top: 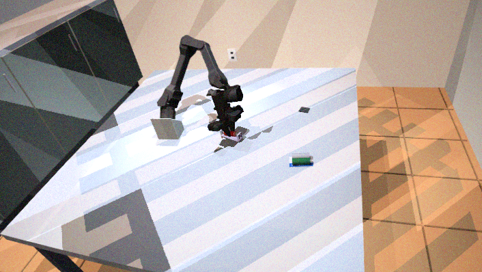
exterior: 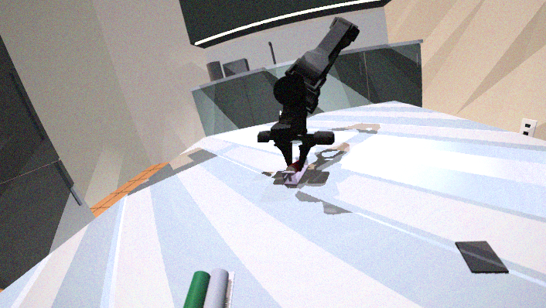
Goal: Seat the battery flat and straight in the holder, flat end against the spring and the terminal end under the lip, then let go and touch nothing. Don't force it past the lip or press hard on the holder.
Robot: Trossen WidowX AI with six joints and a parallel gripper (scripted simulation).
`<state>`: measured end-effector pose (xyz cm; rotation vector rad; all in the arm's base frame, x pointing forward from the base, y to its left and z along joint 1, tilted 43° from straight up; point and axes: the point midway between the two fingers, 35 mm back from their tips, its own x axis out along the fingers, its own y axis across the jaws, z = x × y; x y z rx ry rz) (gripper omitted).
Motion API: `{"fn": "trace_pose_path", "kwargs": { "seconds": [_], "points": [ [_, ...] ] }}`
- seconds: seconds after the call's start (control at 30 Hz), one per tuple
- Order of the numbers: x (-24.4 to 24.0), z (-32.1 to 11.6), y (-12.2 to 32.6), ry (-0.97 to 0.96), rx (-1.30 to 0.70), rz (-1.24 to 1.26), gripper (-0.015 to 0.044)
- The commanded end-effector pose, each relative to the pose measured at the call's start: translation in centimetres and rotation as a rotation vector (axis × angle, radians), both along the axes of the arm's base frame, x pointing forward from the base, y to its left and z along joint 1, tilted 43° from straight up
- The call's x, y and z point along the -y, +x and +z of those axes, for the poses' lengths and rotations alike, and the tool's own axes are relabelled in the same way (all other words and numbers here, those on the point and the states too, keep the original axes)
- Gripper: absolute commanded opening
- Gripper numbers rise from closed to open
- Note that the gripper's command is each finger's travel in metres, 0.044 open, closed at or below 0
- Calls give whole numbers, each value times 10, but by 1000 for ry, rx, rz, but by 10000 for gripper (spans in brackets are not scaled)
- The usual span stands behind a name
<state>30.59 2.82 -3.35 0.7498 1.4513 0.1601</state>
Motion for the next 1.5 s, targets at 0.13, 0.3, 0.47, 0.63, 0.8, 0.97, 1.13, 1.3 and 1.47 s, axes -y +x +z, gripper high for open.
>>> {"fn": "trace_pose_path", "kwargs": {
  "seconds": [0.13, 0.3, 0.47, 0.63, 0.8, 0.97, 1.13, 1.3, 1.47],
  "points": [
    [-2, -4, -4, 20, -55, 31, 83],
    [-3, -4, -4, 28, -75, 48, 83],
    [-3, -4, -4, 36, -95, 64, 83],
    [-3, -4, -3, 44, -115, 80, 83],
    [-4, -4, -3, 51, -135, 96, 83],
    [-5, -3, -2, 57, -154, 112, 83],
    [-5, -3, -1, 61, -171, 126, 83],
    [-5, -3, 0, 62, -179, 133, 83],
    [-4, -3, 3, 62, -180, 134, 83]
  ]
}}
